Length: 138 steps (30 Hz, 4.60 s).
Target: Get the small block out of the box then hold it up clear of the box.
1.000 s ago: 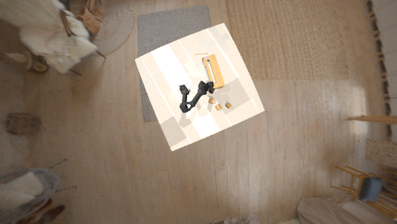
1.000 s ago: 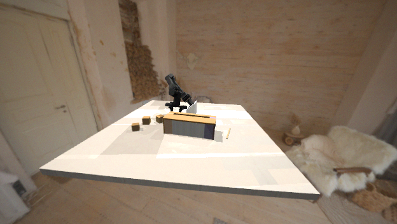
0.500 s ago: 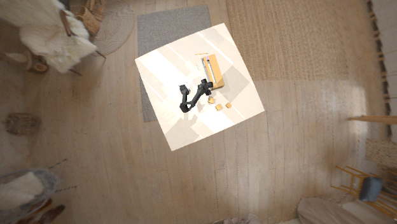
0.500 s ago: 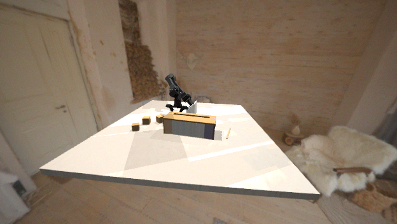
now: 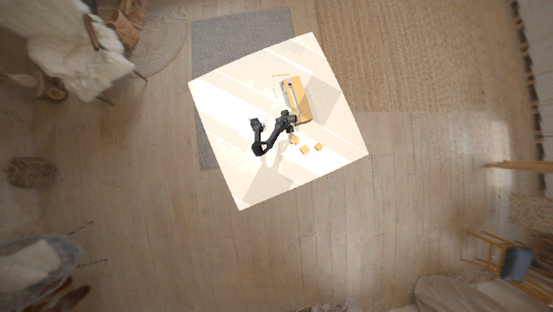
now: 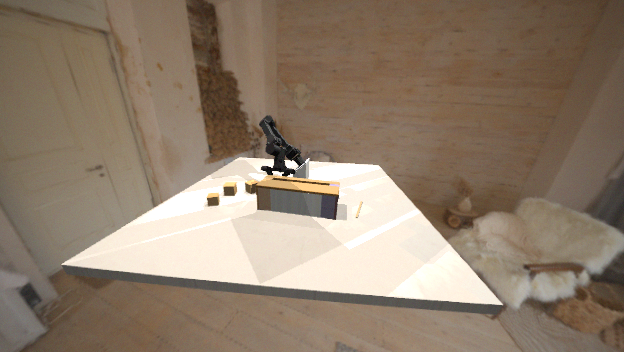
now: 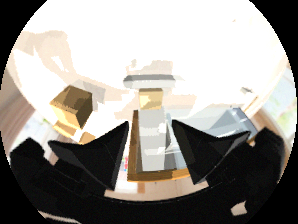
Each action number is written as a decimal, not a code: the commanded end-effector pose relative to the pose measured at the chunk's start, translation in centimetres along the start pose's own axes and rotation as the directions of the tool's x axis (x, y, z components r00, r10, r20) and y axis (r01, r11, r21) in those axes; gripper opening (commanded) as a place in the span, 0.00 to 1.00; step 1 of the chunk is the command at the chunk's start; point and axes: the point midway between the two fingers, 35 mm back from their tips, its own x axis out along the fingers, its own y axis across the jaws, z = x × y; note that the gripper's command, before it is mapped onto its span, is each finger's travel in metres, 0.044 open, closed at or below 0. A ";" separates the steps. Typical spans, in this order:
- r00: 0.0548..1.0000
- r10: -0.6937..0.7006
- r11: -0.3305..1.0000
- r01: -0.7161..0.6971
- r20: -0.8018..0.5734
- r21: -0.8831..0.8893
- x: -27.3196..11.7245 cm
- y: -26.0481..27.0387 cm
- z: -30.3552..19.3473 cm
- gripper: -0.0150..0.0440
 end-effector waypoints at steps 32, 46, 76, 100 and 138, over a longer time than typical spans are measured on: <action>1.000 -0.002 1.000 0.002 0.002 -0.012 4.5 -0.2 2.2 0.60; 1.000 -0.006 1.000 0.006 0.006 -0.015 3.6 -0.3 1.6 0.25; 1.000 0.009 0.885 -0.003 0.011 -0.466 -1.9 -0.2 -0.5 0.25; 0.999 0.032 0.161 0.015 0.020 -0.987 -3.5 -0.1 -0.6 0.25; 0.997 0.077 -0.962 0.080 0.020 -0.261 -6.1 0.3 -0.8 0.25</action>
